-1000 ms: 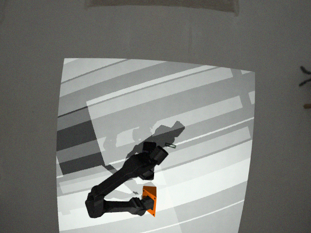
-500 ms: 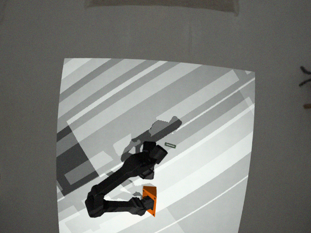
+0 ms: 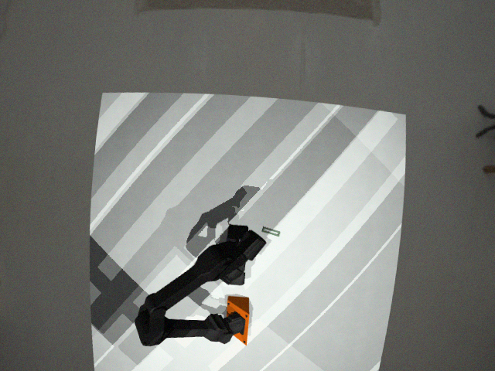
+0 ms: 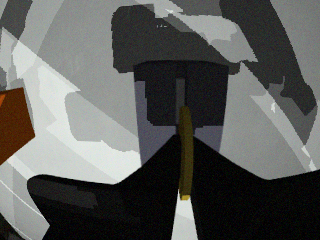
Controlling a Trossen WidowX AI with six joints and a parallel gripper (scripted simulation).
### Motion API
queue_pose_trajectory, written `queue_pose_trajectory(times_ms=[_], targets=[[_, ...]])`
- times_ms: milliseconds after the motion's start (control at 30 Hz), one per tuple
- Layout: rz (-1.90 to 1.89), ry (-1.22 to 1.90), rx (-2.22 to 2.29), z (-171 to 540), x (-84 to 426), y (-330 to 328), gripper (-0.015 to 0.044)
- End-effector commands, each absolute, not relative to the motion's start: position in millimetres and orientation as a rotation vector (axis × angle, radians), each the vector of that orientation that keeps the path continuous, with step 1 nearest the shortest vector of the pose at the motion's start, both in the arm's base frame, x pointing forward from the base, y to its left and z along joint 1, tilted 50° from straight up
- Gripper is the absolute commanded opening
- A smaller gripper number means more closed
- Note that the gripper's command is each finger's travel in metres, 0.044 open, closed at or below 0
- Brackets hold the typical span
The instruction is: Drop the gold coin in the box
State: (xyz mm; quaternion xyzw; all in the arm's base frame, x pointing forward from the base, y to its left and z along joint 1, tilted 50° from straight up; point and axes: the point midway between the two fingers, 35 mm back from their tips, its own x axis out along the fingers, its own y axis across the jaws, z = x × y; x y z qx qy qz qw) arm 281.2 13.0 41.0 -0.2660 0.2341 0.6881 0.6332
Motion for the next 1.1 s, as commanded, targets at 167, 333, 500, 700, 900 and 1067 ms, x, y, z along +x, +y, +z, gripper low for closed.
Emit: queue_pose_trajectory(times_ms=[167, 333, 500, 700, 900, 1067], targets=[[1.572, 0.535, -0.600, 38.0, 280.8, 16.8, 0.0000], [1.572, 0.536, -0.599, 36.6, 280.6, 18.3, 0.0000], [1.573, 0.535, -0.609, 37.9, 281.3, 16.6, 0.0131], [1.573, 0.535, -0.609, 37.9, 281.3, 16.6, 0.0161], [1.573, 0.535, -0.609, 39.7, 281.5, 14.4, 0.0213], [1.573, 0.536, -0.608, 49.4, 282.0, 3.1, 0.0344]])
